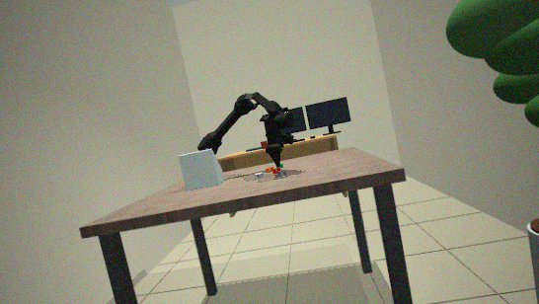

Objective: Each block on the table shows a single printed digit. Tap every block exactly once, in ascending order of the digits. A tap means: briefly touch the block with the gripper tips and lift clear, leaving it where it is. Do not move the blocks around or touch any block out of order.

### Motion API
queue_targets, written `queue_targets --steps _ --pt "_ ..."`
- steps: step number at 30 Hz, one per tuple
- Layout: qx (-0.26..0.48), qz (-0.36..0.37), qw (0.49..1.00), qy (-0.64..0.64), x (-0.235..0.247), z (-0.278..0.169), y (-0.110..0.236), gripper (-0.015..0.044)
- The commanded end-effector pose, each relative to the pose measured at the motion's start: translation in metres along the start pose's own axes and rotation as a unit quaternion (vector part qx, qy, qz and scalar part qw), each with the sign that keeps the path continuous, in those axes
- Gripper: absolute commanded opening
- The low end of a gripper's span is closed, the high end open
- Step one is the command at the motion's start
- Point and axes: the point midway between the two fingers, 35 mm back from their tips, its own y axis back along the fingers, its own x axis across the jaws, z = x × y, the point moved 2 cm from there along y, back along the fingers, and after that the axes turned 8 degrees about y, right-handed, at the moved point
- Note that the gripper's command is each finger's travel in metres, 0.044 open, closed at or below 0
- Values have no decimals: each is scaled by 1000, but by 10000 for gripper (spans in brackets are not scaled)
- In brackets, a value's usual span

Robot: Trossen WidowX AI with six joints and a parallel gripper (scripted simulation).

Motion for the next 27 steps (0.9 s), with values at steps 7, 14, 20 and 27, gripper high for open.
queue_targets --steps 7,14,20,27 --pt "-13 -4 1000 -1 -2 4 0 20" --pt "-13 -4 1000 -1 -2 4 -12 20" --pt "-13 -4 1000 -1 -2 4 -21 20" --pt "-13 -5 1000 1 -2 4 -18 20"
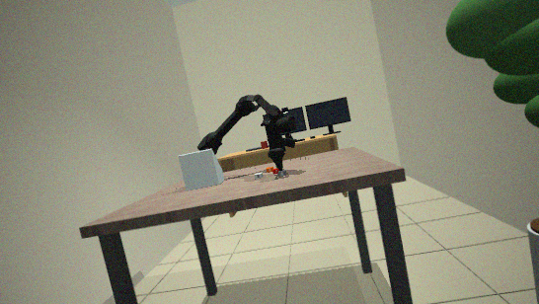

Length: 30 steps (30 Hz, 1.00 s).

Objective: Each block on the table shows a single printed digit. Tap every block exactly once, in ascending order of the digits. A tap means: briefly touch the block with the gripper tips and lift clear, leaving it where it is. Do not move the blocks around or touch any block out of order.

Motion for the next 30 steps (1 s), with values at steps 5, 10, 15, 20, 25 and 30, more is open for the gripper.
queue_targets --steps 5,10,15,20,25,30 --pt "0 1 1000 -2 0 0 28 20" --pt "0 -1 1000 -2 -2 2 68 20" --pt "0 -1 1000 -2 -1 -1 109 20" --pt "1 -1 1000 -3 27 -3 111 20" --pt "1 1 1000 -3 81 -17 109 20" --pt "1 1 1000 -3 87 -18 94 20"
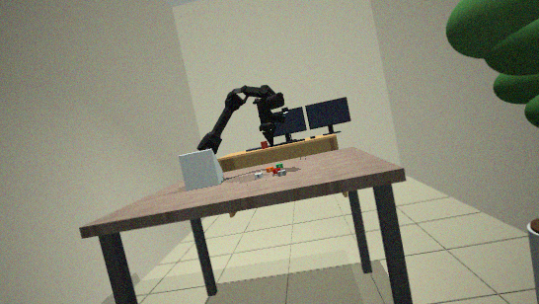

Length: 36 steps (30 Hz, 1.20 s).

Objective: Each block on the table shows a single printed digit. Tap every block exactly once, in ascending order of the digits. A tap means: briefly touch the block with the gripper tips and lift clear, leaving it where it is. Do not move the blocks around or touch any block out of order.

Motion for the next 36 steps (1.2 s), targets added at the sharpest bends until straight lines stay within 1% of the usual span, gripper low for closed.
queue_targets --steps 1,3,5,13,30,36 --pt "2 4 1000 -10 0 -4 -30 20" --pt "2 5 1000 -10 2 -5 -67 20" --pt "2 7 1000 -10 3 -6 -80 20" --pt "2 7 1000 -10 3 -6 -81 20" --pt "2 7 1000 -10 3 -6 -108 20" --pt "2 7 1000 -10 4 -6 -110 20"
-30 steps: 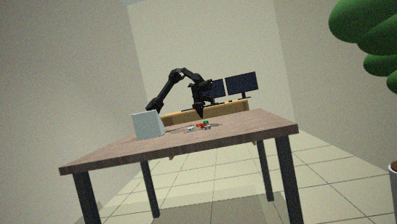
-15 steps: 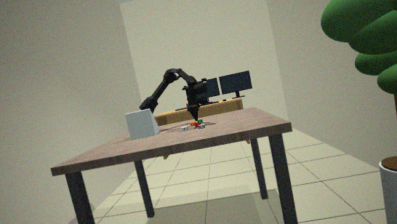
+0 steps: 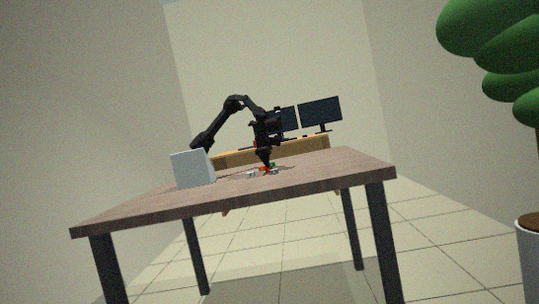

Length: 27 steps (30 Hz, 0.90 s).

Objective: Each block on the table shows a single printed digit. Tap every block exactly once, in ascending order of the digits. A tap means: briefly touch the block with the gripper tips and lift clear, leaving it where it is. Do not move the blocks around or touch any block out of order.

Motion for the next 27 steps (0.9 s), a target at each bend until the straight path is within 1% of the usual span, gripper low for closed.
queue_targets --steps 1,3,7,9,10,15,21,22,25,27 --pt "0 0 1000 0 0 0 3 20" --pt "0 1 1000 -2 0 0 24 20" --pt "0 1 1000 -2 0 -1 28 20" --pt "1 0 1000 -2 10 2 32 72" --pt "1 0 1000 -3 22 5 37 99" --pt "1 -3 1000 -4 99 9 66 230" --pt "1 -1 1000 -4 189 -12 93 387" --pt "1 0 1000 -4 203 -18 97 400" --pt "2 4 1000 -4 240 -39 108 400" --pt "2 5 1000 -4 249 -45 110 400"
